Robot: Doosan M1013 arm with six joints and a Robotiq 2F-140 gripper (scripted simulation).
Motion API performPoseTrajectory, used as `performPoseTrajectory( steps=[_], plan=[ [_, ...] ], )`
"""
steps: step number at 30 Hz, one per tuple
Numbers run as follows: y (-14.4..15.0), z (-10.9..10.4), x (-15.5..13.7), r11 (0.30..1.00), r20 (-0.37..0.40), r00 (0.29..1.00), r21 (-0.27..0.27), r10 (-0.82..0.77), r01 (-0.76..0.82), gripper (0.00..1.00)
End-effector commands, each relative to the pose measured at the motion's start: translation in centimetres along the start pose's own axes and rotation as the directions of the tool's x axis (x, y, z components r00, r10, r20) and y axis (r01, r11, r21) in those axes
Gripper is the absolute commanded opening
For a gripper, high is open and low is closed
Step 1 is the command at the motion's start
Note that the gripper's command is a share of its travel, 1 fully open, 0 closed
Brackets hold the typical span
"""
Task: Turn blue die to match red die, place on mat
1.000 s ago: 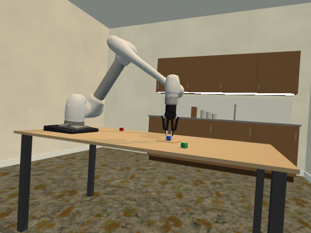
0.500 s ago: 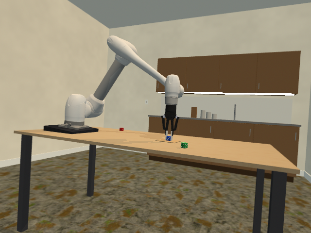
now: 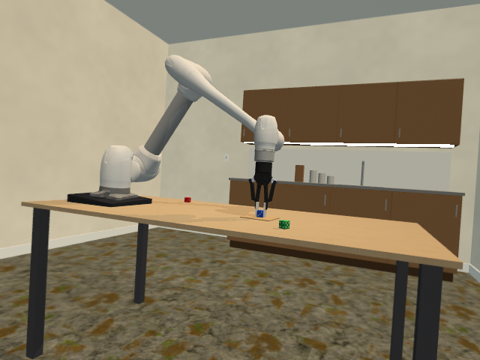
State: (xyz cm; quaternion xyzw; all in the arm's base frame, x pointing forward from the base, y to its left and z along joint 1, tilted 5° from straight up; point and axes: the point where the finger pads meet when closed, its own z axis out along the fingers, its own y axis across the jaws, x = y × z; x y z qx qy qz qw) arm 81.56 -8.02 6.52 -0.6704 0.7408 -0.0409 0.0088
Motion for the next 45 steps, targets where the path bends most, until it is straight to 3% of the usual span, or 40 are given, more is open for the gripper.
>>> performPoseTrajectory(
  steps=[1, 16, 26, 38, 45],
  plan=[
    [0.0, 0.0, 0.0, 1.000, 0.000, 1.000, 0.000, 0.000, 0.000, 0.24],
    [0.0, 0.0, 0.0, 1.000, 0.000, 1.000, 0.000, 0.000, 0.000, 0.26],
    [0.0, 0.0, 0.0, 1.000, 0.000, 1.000, 0.000, 0.000, 0.000, 0.35],
    [0.0, 0.0, 0.0, 1.000, 0.000, 1.000, 0.000, 0.000, 0.000, 0.35],
    [0.0, -1.4, 0.0, 1.000, 0.000, 1.000, 0.000, 0.000, 0.000, 0.35]
  ],
)
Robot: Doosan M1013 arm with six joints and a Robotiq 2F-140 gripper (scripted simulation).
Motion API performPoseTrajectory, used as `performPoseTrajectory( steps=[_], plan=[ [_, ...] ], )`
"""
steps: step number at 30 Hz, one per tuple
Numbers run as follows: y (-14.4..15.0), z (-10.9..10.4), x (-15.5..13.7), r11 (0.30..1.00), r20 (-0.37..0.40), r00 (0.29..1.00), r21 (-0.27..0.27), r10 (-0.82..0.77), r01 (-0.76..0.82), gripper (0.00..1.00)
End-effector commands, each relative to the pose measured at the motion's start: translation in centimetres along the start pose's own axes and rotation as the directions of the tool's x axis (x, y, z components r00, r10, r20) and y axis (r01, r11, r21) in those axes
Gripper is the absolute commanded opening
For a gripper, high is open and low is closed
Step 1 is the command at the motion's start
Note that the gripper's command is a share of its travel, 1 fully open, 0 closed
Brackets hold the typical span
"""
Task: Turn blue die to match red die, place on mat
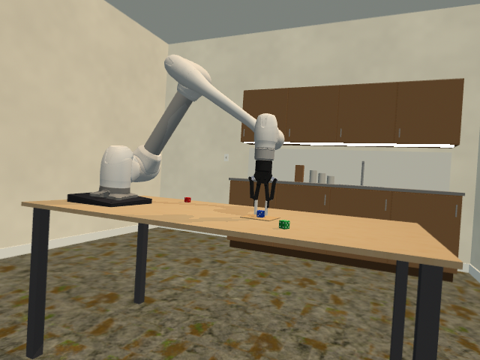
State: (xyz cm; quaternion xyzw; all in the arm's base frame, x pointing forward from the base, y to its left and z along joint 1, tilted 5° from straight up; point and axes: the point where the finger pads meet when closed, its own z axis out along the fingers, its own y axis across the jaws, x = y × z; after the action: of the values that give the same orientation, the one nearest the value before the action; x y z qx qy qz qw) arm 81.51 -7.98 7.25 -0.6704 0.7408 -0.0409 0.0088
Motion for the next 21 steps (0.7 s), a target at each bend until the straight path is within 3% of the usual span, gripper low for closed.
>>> performPoseTrajectory(
  steps=[1, 5, 15, 21],
  plan=[
    [0.0, -1.1, 0.0, 1.000, 0.000, 1.000, 0.000, 0.000, 0.000, 0.35],
    [0.0, -2.0, 0.0, 1.000, 0.000, 1.000, 0.000, 0.000, 0.000, 0.35],
    [0.0, -7.2, 0.0, 1.000, 0.000, 1.000, 0.000, 0.000, 0.000, 0.35],
    [0.0, -8.2, 0.0, 1.000, 0.000, 1.000, 0.000, 0.000, 0.000, 0.35]
  ],
)
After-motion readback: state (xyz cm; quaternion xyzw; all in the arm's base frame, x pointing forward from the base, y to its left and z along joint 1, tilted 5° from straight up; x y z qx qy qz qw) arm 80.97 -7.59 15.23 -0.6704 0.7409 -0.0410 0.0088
